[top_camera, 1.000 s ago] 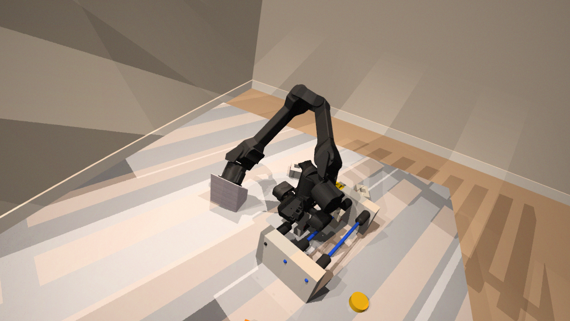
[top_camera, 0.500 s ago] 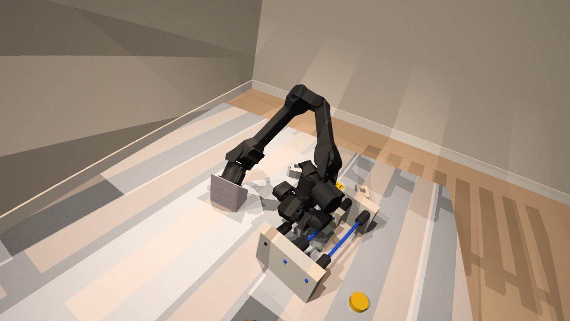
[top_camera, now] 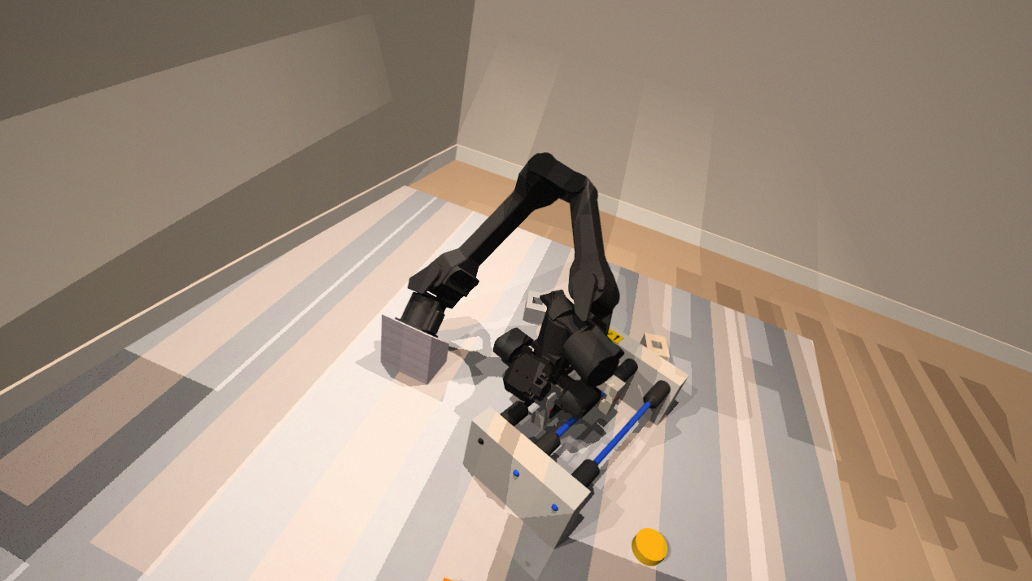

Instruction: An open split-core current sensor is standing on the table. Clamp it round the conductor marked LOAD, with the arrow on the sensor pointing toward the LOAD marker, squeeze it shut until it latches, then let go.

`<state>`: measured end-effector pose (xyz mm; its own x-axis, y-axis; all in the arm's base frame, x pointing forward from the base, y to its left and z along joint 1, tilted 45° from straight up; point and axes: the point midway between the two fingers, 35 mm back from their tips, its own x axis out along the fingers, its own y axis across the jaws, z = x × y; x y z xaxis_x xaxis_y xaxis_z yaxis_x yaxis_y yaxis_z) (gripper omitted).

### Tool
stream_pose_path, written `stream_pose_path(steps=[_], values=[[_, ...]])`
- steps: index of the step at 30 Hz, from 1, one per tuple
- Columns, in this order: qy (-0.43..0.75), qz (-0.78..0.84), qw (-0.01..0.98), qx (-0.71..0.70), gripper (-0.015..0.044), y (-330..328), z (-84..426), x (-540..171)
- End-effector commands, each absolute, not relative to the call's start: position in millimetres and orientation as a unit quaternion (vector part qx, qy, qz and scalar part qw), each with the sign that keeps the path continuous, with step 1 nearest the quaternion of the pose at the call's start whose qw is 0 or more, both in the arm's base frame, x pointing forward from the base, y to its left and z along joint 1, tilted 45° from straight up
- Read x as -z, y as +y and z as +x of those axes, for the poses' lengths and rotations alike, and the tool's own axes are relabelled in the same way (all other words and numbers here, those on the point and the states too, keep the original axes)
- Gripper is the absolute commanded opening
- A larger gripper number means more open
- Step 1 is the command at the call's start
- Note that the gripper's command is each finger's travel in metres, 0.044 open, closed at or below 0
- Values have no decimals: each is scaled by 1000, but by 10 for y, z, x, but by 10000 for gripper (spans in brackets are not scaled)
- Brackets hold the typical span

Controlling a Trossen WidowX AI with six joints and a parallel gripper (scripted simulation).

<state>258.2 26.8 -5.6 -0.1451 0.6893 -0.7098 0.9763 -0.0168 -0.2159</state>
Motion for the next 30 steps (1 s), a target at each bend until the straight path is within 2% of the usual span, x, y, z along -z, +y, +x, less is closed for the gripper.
stream_pose_path(steps=[1, 20, 30], values=[[670, 621, 205, 350, 0, 267, 2585, 54], [670, 621, 205, 350, 0, 267, 2585, 54], [671, 621, 205, 351, 262, 268, 2582, 56]])
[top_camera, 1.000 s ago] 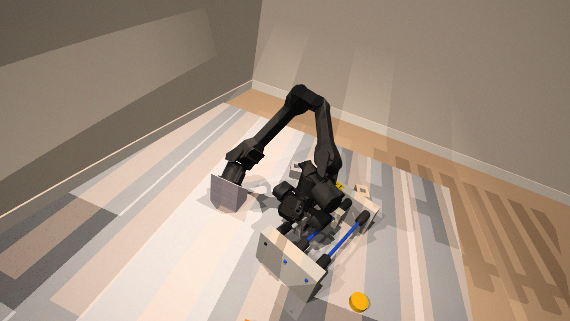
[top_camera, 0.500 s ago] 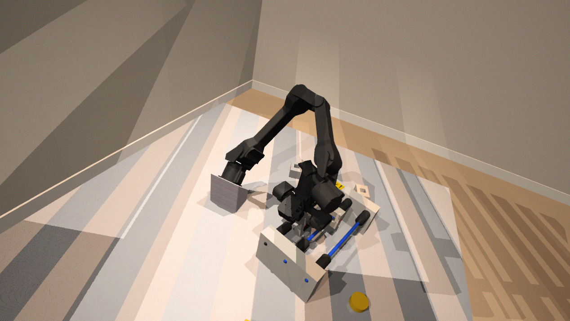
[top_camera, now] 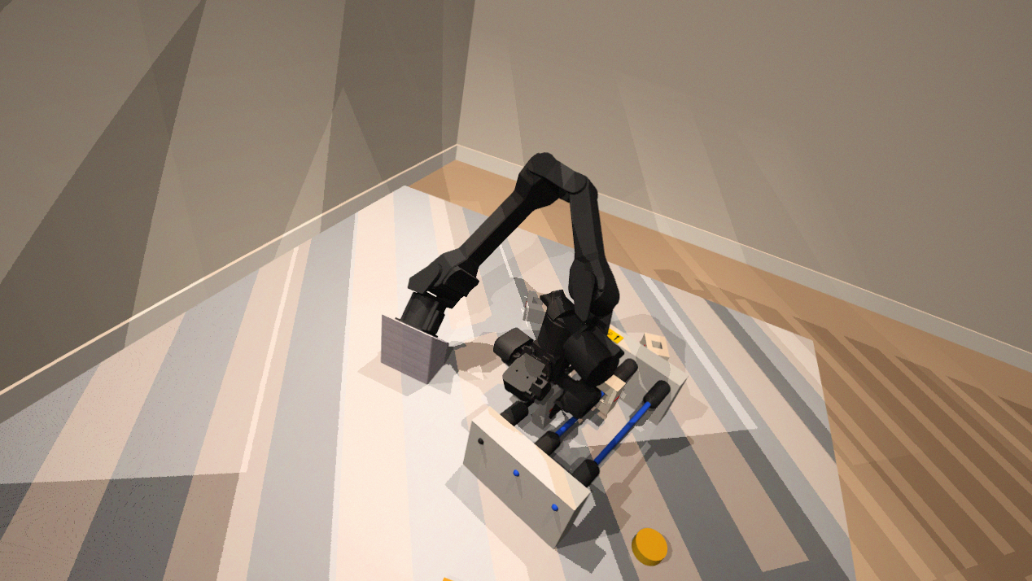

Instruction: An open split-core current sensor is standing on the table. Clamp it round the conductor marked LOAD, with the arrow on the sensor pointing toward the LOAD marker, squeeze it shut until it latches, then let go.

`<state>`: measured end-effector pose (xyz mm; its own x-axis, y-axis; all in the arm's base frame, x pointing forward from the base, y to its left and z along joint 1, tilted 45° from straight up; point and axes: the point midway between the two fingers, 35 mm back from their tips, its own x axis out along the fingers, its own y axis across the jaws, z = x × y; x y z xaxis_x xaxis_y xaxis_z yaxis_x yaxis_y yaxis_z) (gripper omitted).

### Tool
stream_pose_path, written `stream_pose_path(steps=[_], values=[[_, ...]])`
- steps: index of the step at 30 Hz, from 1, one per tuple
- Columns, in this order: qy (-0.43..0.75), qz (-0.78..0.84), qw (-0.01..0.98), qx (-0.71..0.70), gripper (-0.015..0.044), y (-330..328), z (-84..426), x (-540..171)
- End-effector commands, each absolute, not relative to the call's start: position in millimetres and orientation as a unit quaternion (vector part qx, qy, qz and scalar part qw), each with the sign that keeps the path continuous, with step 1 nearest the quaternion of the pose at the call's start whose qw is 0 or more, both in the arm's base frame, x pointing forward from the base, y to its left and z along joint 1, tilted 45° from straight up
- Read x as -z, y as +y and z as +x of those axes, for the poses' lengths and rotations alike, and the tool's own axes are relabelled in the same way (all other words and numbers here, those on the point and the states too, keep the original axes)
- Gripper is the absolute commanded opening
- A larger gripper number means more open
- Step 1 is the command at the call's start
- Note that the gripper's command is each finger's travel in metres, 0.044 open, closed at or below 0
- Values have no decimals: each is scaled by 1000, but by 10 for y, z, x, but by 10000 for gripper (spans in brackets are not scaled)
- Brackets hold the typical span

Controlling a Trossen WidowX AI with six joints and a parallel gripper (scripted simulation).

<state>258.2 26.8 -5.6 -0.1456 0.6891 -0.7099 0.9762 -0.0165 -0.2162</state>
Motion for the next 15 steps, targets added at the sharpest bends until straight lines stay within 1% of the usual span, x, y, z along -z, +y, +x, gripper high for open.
stream_pose_path(steps=[1, 7, 13, 15], values=[[671, 621, 205, 351, 289, 268, 2582, 56], [678, 612, 201, 354, 440, 258, 2590, 51], [746, 527, 159, 375, 440, 175, 2642, -32], [746, 526, 159, 375, 440, 180, 2639, -28]])
